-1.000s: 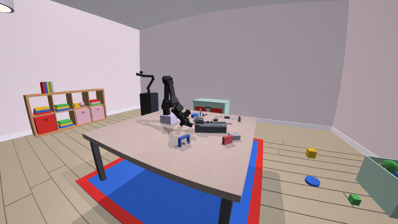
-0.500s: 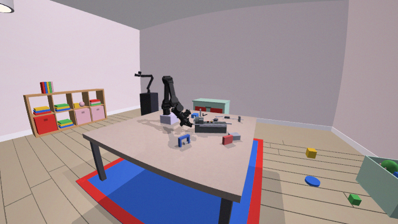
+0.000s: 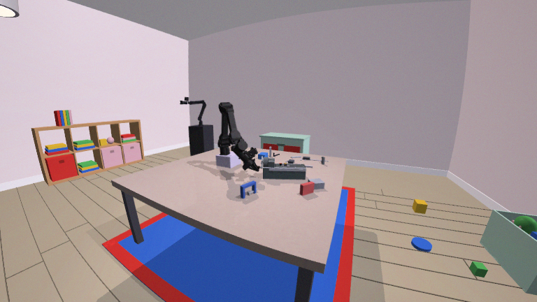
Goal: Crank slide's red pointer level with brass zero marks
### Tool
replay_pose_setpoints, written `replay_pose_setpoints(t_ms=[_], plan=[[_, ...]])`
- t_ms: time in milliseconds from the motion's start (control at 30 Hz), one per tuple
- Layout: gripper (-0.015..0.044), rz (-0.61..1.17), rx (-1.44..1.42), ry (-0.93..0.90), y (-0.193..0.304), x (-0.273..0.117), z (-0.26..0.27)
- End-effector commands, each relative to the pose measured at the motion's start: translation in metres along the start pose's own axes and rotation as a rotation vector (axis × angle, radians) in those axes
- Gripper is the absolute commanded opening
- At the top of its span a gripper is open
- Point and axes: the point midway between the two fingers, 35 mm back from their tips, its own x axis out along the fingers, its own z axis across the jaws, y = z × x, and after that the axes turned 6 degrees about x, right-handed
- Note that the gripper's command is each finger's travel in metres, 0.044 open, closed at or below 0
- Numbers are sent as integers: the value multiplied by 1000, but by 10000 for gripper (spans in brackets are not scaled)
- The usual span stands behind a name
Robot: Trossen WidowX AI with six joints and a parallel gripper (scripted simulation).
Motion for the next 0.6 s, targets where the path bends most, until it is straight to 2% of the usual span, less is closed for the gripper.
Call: replay_pose_setpoints(t_ms=[0,567], plan=[[0,-15,-9,18,-5,-4,-7],[0,-15,-9,18,-6,-6,-8]])
